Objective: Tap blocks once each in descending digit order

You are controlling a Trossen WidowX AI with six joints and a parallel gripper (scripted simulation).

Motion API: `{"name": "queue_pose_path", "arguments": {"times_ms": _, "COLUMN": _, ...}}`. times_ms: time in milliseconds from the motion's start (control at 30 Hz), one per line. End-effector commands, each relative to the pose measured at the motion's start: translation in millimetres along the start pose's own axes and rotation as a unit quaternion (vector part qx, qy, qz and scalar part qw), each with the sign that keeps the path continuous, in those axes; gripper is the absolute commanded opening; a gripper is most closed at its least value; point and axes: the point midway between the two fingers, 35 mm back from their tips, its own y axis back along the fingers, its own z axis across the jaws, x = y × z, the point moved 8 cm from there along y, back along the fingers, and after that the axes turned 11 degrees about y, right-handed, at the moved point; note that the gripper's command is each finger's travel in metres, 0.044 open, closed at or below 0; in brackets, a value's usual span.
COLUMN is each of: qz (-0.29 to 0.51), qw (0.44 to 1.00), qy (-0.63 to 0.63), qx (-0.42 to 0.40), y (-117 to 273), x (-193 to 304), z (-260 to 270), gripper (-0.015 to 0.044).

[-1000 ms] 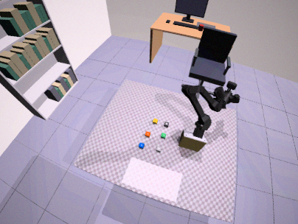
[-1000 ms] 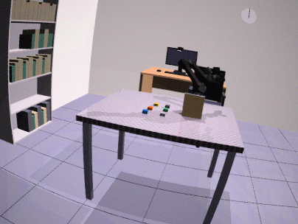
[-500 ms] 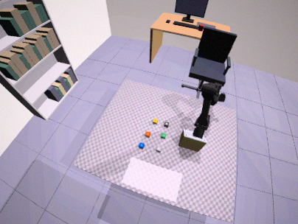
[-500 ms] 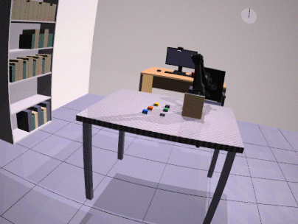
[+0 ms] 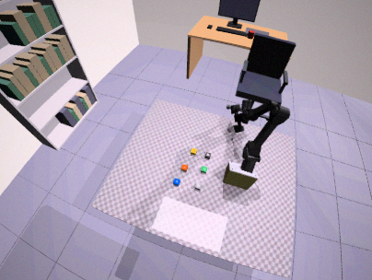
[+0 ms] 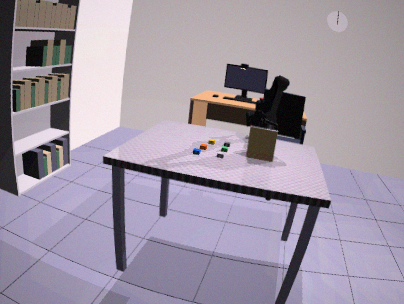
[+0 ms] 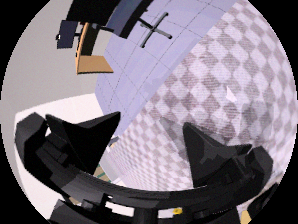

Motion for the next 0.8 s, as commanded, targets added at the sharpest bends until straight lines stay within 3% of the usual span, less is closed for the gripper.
{"name": "queue_pose_path", "arguments": {"times_ms": 0, "qz": 0.079, "qw": 0.993, "qy": 0.078, "qx": 0.028, "y": -4.4, "x": 38.9, "z": 15.3, "gripper": 0.0400}}
{"name": "queue_pose_path", "arguments": {"times_ms": 233, "qz": 0.190, "qw": 0.960, "qy": 0.191, "qx": 0.078, "y": -1.1, "x": 96.6, "z": 24.2, "gripper": 0.0400}}
{"name": "queue_pose_path", "arguments": {"times_ms": 367, "qz": 0.268, "qw": 0.906, "qy": 0.311, "qx": 0.103, "y": 18.4, "x": 146.3, "z": 20.9, "gripper": 0.0400}}
{"name": "queue_pose_path", "arguments": {"times_ms": 567, "qz": 0.355, "qw": 0.771, "qy": 0.516, "qx": 0.110, "y": 65.8, "x": 208.2, "z": 10.5, "gripper": 0.0400}}
{"name": "queue_pose_path", "arguments": {"times_ms": 767, "qz": 0.384, "qw": 0.580, "qy": 0.714, "qx": 0.082, "y": 123.6, "x": 246.6, "z": -3.8, "gripper": 0.0400}}
